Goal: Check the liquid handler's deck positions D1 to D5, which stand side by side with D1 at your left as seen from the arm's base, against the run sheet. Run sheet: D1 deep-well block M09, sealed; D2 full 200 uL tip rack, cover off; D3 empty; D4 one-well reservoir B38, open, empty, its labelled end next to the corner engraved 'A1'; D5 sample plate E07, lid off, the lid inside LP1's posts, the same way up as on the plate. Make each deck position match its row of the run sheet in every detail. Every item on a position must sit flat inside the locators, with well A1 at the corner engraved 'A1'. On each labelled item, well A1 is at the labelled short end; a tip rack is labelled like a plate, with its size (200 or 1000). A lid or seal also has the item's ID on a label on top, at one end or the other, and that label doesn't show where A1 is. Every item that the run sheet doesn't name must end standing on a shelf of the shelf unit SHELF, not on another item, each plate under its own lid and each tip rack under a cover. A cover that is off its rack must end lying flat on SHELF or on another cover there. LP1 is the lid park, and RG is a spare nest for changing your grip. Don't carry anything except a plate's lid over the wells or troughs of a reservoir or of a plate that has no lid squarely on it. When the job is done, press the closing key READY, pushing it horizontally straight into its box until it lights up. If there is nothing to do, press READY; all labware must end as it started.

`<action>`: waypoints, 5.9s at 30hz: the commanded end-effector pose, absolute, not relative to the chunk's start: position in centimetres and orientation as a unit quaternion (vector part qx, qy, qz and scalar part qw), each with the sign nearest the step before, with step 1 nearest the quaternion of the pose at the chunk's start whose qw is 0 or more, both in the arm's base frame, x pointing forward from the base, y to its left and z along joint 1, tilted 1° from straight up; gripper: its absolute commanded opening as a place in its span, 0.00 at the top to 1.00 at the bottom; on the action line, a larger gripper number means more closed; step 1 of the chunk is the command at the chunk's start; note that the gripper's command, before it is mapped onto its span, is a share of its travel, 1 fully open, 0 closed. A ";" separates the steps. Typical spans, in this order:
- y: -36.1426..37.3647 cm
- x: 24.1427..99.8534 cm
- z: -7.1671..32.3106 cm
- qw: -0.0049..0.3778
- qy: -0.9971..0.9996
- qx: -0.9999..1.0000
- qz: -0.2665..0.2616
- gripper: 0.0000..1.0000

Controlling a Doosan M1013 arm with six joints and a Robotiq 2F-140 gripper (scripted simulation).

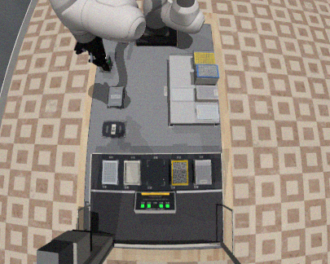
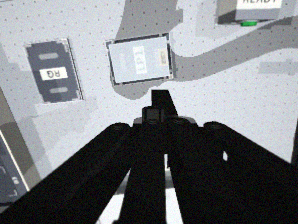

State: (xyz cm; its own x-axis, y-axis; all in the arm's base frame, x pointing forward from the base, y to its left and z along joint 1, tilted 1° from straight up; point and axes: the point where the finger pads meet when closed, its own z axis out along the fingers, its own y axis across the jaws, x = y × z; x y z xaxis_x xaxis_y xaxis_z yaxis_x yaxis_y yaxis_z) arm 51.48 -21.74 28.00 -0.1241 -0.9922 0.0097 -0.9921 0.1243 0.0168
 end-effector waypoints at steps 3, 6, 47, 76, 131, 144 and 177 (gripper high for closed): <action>-21.9 47.9 28.3 0.009 -0.749 0.663 0.000 0.90; -21.9 47.4 28.3 0.009 -0.749 0.663 0.000 0.90; -21.8 34.4 27.9 0.009 -0.749 0.663 0.001 0.90; -21.9 34.3 23.6 0.010 -0.749 0.663 -0.001 0.90; -22.0 34.2 15.4 0.010 -0.749 0.663 -0.001 0.90; -22.0 34.1 13.6 0.010 -0.749 0.663 -0.001 0.90; -22.0 34.1 8.8 0.010 -0.749 0.663 -0.001 0.90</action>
